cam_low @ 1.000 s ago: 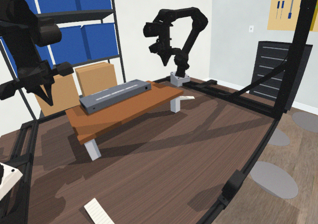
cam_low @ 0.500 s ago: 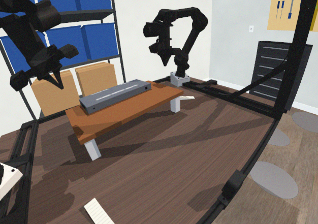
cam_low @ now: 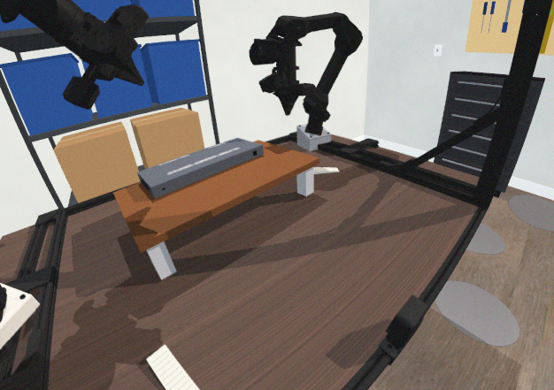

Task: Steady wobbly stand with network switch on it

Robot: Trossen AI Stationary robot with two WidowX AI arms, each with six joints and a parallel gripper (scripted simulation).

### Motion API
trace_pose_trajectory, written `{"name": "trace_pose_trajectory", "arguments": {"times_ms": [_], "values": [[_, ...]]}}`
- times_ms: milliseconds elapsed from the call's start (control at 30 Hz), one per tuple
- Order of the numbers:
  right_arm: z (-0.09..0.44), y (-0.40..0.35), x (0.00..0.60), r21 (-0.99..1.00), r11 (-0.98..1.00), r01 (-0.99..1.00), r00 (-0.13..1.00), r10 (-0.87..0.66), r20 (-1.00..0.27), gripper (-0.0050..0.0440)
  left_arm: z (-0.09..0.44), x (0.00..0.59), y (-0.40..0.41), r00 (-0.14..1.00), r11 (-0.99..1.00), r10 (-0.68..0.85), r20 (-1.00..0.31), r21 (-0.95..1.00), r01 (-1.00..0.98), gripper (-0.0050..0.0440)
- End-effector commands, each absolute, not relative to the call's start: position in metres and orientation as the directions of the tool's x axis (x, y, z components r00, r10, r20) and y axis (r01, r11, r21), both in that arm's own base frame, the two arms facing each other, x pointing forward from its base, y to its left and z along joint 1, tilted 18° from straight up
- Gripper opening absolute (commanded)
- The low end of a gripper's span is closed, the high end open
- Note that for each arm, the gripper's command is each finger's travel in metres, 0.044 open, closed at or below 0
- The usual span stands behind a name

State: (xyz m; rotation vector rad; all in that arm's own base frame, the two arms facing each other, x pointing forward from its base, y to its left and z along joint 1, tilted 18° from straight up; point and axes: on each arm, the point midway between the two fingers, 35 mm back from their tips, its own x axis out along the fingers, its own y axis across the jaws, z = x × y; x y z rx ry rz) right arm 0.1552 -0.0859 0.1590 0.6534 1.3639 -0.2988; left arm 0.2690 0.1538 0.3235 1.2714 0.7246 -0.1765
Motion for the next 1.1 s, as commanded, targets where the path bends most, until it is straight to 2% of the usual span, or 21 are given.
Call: {"name": "trace_pose_trajectory", "arguments": {"times_ms": [0,133,367,533,700,900,1067], "values": [[0.159,-0.086,0.155,0.257,0.789,0.558,0.204,0.17,-0.964,0.0,0.38,0.283,0.168,0.844,0.328,0.349,-0.408,0.897,0.298,0.0],[0.159,-0.086,0.155,0.257,0.789,0.558,0.204,0.17,-0.964,0.0,0.44,0.29,0.176,0.889,0.337,0.409,-0.205,0.94,0.062,0.0],[0.159,-0.086,0.155,0.257,0.789,0.558,0.204,0.17,-0.964,0.0,0.449,0.283,0.172,0.897,0.324,0.406,-0.175,0.945,0.038,0.0],[0.159,-0.086,0.155,0.257,0.789,0.558,0.204,0.17,-0.964,0.0,0.521,0.279,0.173,0.896,0.328,0.438,0.075,0.914,-0.236,0.0],[0.159,-0.086,0.155,0.257,0.789,0.558,0.204,0.17,-0.964,0.0,0.591,0.262,0.165,0.843,0.341,0.431,0.322,0.807,-0.482,0.0],[0.159,-0.086,0.155,0.257,0.789,0.558,0.204,0.17,-0.964,0.0,0.591,0.262,0.165,0.843,0.341,0.431,0.322,0.807,-0.482,0.0],[0.159,-0.086,0.155,0.257,0.789,0.558,0.204,0.17,-0.964,0.0,0.649,0.231,0.146,0.756,0.358,0.386,0.529,0.669,-0.651,0.0]]}}
